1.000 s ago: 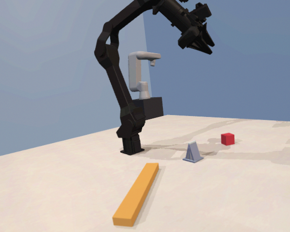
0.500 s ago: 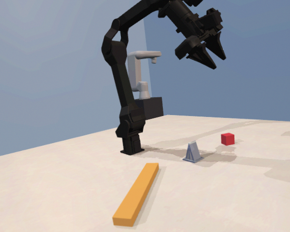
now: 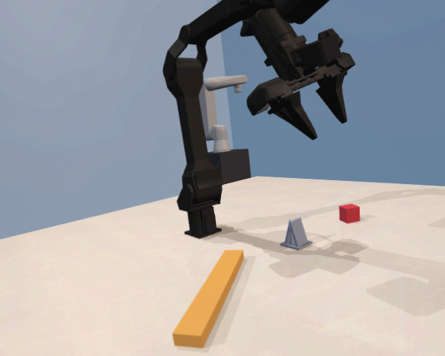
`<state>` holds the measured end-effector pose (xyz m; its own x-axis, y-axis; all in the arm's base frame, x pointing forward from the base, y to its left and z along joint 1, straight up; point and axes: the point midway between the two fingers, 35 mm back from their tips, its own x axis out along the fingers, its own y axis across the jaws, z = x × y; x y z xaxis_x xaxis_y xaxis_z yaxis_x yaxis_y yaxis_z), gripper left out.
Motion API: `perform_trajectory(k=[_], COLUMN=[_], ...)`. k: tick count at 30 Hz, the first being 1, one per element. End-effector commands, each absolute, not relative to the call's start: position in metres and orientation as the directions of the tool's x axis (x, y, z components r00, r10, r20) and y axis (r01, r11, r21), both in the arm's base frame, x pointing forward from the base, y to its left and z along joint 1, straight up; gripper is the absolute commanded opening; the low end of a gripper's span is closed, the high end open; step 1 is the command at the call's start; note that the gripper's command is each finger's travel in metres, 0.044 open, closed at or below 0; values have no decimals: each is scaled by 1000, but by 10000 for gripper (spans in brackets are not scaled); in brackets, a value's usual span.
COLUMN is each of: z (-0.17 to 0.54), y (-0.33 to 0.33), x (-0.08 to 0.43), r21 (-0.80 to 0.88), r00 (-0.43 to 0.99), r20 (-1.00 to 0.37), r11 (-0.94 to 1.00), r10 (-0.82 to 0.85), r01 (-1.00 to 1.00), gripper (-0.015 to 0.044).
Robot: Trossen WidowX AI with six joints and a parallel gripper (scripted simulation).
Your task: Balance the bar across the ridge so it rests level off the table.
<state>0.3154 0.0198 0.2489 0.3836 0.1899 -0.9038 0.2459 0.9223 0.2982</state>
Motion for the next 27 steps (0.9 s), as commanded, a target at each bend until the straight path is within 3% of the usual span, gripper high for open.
perform_trajectory(k=[1, 27], z=[234, 150], y=[-1, -141], x=[318, 294], r21=[272, 85], r00=[354, 127], r20=[-923, -992], r11=[904, 692], r10=[148, -10], r01=[330, 717], gripper=[315, 315])
